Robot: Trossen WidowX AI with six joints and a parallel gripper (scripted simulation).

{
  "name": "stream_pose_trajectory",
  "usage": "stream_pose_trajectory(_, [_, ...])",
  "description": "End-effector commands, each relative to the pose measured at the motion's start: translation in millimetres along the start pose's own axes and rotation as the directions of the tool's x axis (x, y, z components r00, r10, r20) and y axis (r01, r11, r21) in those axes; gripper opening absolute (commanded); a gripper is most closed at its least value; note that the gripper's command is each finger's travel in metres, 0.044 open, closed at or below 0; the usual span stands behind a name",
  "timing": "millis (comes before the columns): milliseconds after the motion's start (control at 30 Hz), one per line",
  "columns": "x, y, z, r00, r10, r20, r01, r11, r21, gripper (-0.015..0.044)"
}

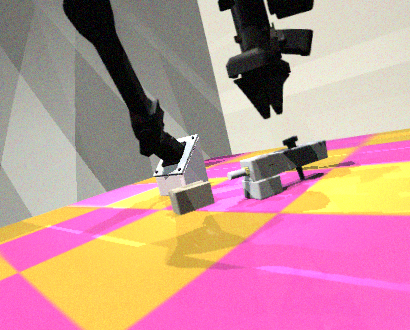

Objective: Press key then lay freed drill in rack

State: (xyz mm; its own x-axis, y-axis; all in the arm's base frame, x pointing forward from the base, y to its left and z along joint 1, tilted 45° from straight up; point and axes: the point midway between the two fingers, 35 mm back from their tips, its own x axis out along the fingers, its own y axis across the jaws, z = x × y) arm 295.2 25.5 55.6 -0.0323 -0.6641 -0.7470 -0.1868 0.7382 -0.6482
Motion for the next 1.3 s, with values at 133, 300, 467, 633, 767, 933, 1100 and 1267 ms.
stream_pose_trajectory(133, [39.6, -62.5, -46.0, 1.000, -0.023, -0.003, 0.016, 0.795, -0.606, 0.0440])
stream_pose_trajectory(300, [49.6, -74.8, -60.4, 0.999, -0.035, -0.009, 0.018, 0.688, -0.726, 0.0440])
stream_pose_trajectory(467, [58.7, -84.8, -74.5, 0.999, -0.048, -0.017, 0.013, 0.573, -0.819, 0.0440])
stream_pose_trajectory(633, [58.9, -85.0, -74.8, 0.999, -0.048, -0.018, 0.013, 0.570, -0.821, 0.0440])
stream_pose_trajectory(767, [58.9, -85.0, -74.8, 0.999, -0.048, -0.018, 0.013, 0.570, -0.821, 0.0440])
stream_pose_trajectory(933, [58.9, -85.0, -74.8, 0.999, -0.048, -0.018, 0.013, 0.570, -0.821, 0.0440])
stream_pose_trajectory(1100, [58.9, -85.0, -74.8, 0.999, -0.048, -0.018, 0.013, 0.570, -0.821, 0.0440])
stream_pose_trajectory(1267, [58.9, -85.0, -74.8, 0.999, -0.048, -0.018, 0.013, 0.570, -0.821, 0.0440])
